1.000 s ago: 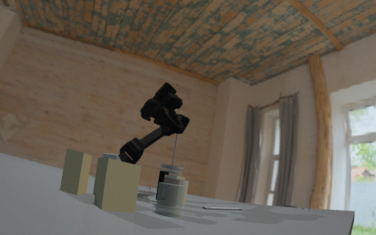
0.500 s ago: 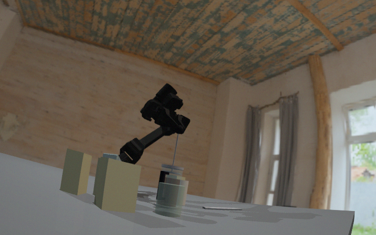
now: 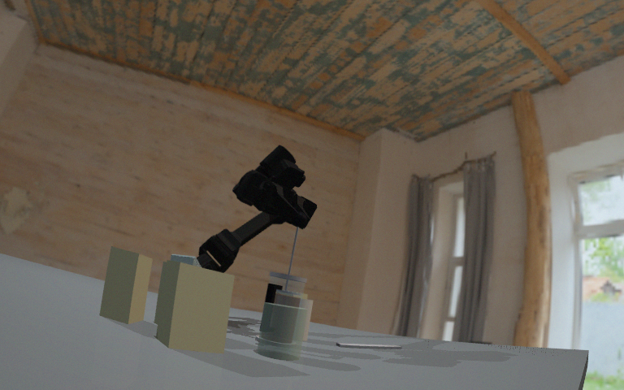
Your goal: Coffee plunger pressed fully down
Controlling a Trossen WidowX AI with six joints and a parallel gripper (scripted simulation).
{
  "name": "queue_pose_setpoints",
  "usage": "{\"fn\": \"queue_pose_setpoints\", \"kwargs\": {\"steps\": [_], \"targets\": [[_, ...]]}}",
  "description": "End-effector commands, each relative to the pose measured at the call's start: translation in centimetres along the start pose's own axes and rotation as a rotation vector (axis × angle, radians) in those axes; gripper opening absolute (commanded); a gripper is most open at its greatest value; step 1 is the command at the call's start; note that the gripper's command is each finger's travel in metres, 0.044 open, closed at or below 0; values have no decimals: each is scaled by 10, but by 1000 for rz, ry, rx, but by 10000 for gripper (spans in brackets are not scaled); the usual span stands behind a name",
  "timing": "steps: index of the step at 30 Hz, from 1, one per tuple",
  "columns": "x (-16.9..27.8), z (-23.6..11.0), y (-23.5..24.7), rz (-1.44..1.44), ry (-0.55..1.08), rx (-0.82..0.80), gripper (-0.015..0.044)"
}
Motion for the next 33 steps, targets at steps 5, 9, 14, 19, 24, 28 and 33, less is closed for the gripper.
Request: {"fn": "queue_pose_setpoints", "kwargs": {"steps": [5,9,14,19,24,28,33], "targets": [[29,13,-2,38,49,-3,116],[35,17,-1,38,49,-3,116],[42,22,0,39,48,-3,116],[48,27,1,39,47,-4,116],[55,32,2,40,46,-5,116],[59,36,3,41,44,-6,116],[64,43,5,42,41,-8,116]]}}
Point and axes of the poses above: the point midway between the two fingers, 35 mm back from their tips, its own z axis out along the fingers, its own y axis across the jaws, x = y × z, the point moved 4 cm from there along -z, back along the fingers, and after that the axes turned 4 degrees about -z, right-handed, at the moved point
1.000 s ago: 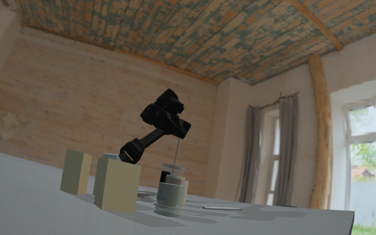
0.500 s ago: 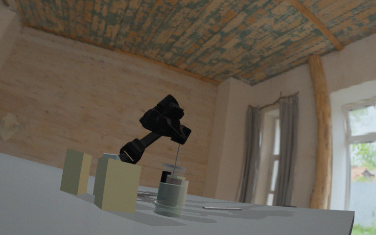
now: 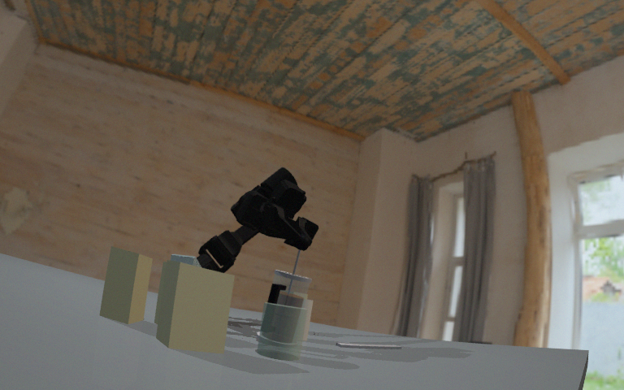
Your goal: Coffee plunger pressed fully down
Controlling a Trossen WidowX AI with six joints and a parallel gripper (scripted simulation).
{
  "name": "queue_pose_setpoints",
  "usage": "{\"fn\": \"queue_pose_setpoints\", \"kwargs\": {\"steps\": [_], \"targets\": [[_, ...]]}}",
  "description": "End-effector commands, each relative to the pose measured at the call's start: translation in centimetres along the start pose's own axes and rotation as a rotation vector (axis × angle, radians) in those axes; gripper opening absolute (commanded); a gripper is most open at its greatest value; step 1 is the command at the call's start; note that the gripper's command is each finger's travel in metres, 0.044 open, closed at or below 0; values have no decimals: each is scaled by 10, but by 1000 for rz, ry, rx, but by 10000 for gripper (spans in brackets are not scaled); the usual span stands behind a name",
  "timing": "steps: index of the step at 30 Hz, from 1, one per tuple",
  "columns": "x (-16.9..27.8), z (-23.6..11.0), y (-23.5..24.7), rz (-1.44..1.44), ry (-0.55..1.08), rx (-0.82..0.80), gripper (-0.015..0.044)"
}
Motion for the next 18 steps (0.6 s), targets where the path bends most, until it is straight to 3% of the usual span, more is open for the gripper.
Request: {"fn": "queue_pose_setpoints", "kwargs": {"steps": [1,18], "targets": [[29,8,3,58,76,-15,116],[27,18,1,58,74,-17,116]]}}
Point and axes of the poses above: the point midway between the two fingers, 35 mm back from their tips, its own z axis out along the fingers, its own y axis across the jaws, x = y × z, the point moved 4 cm from there along -z, back along the fingers, and after that the axes turned 4 degrees about -z, right-handed, at the moved point
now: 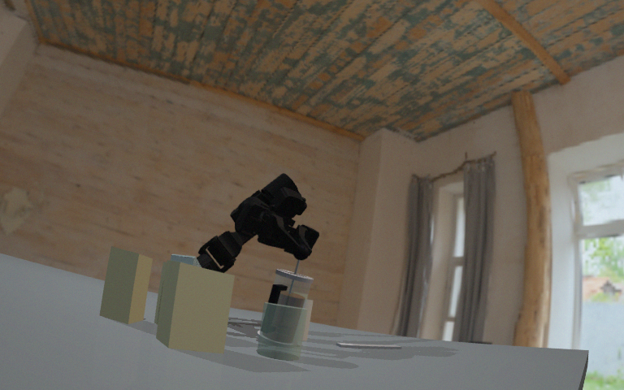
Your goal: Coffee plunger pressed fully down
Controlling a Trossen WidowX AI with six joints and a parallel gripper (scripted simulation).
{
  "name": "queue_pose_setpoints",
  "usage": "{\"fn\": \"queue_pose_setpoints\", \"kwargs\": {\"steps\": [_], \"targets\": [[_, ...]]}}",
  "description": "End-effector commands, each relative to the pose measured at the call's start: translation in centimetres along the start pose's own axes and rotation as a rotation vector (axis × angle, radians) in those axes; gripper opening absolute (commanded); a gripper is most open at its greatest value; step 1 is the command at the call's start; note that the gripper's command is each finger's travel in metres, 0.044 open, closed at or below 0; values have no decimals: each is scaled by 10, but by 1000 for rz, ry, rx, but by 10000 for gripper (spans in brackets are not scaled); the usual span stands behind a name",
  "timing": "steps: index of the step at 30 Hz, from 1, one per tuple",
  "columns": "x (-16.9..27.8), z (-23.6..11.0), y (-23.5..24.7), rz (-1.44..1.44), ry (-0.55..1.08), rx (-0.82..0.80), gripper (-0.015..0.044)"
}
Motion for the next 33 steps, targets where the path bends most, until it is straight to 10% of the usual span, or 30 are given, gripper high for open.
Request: {"fn": "queue_pose_setpoints", "kwargs": {"steps": [1,33], "targets": [[14,6,1,36,52,-18,116],[12,8,-2,35,52,-18,116]]}}
Point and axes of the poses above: the point midway between the two fingers, 35 mm back from their tips, its own z axis out along the fingers, its own y axis across the jaws, x = y × z, the point moved 4 cm from there along -z, back along the fingers, and after that the axes turned 4 degrees about -z, right-handed, at the moved point
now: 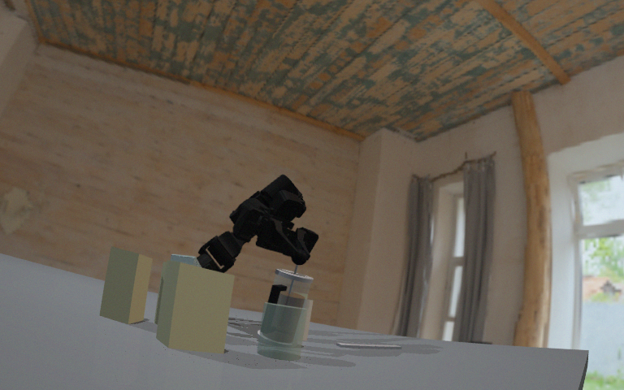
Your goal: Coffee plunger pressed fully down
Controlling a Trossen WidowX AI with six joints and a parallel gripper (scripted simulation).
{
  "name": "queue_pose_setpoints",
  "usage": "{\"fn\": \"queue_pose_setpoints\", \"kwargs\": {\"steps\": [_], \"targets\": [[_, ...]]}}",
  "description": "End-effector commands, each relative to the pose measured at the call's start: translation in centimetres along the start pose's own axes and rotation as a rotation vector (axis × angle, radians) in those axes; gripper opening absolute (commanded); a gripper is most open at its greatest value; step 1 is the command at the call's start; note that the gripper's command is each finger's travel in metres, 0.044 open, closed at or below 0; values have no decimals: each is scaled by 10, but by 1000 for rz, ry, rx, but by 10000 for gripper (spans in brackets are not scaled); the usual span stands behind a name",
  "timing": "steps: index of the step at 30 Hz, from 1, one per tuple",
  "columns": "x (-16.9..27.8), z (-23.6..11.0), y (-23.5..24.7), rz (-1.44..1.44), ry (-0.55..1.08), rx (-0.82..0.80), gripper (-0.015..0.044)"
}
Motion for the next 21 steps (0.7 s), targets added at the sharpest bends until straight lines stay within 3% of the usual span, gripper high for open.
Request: {"fn": "queue_pose_setpoints", "kwargs": {"steps": [1,21], "targets": [[6,3,0,18,27,-10,116],[5,5,-1,18,27,-10,116]]}}
Point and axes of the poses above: the point midway between the two fingers, 35 mm back from their tips, its own z axis out along the fingers, its own y axis across the jaws, x = y × z, the point moved 4 cm from there along -z, back along the fingers, and after that the axes turned 4 degrees about -z, right-handed, at the moved point
